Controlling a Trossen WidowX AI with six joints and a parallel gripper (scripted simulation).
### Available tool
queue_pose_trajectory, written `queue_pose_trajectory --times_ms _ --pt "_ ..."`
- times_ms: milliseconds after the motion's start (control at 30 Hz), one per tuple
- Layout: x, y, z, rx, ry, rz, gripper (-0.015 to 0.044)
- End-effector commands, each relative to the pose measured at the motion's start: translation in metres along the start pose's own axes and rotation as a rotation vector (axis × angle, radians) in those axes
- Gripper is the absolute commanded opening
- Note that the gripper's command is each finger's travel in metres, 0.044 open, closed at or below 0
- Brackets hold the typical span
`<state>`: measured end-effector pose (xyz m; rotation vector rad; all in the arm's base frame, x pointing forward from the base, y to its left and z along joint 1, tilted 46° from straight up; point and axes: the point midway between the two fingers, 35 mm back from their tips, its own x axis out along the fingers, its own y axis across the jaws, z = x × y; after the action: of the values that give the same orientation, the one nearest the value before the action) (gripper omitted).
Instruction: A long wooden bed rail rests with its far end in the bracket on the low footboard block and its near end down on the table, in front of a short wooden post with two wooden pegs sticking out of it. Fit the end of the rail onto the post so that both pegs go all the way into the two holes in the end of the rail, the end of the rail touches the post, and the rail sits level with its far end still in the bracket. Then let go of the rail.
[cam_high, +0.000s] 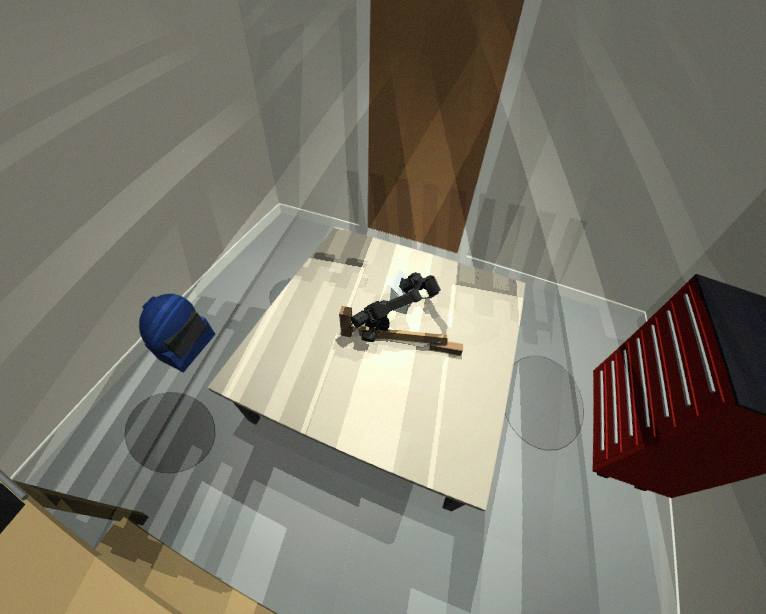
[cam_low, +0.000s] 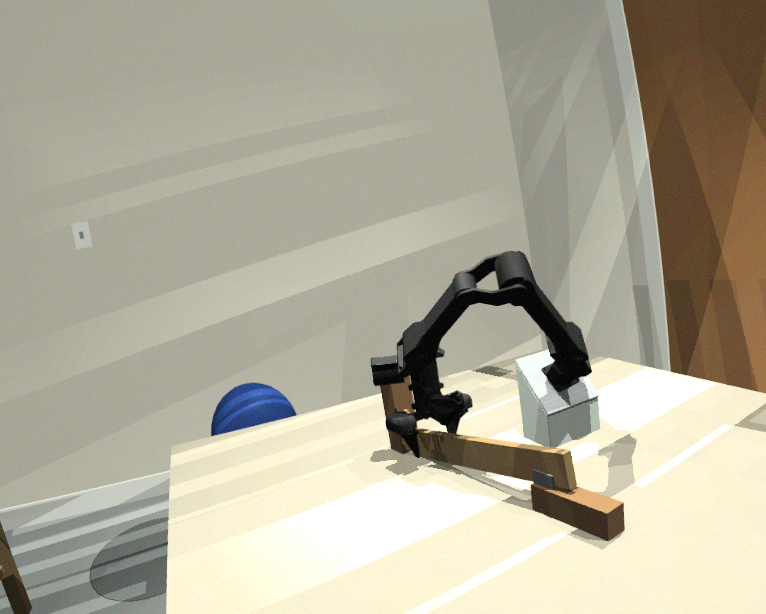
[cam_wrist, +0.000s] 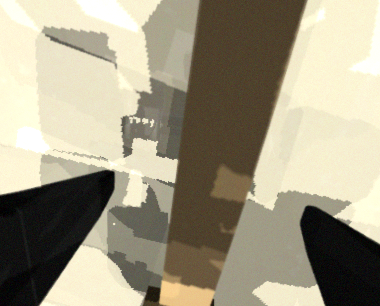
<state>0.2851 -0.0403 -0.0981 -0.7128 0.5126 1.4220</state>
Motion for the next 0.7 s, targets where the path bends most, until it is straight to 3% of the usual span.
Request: queue_pose_trajectory --times_ms 0,133,600,667 --pt "0.0064 0.0024 0.0013 0.011 -0.007 0.0 0.044" --pt "0.0101 0.0028 0.0017 0.01 -0.008 0.0 0.044" --pt "0.0101 0.0028 0.0017 0.01 -0.008 0.0 0.0072" --pt "0.0101 0.0028 0.0017 0.01 -0.008 0.0 0.0059"
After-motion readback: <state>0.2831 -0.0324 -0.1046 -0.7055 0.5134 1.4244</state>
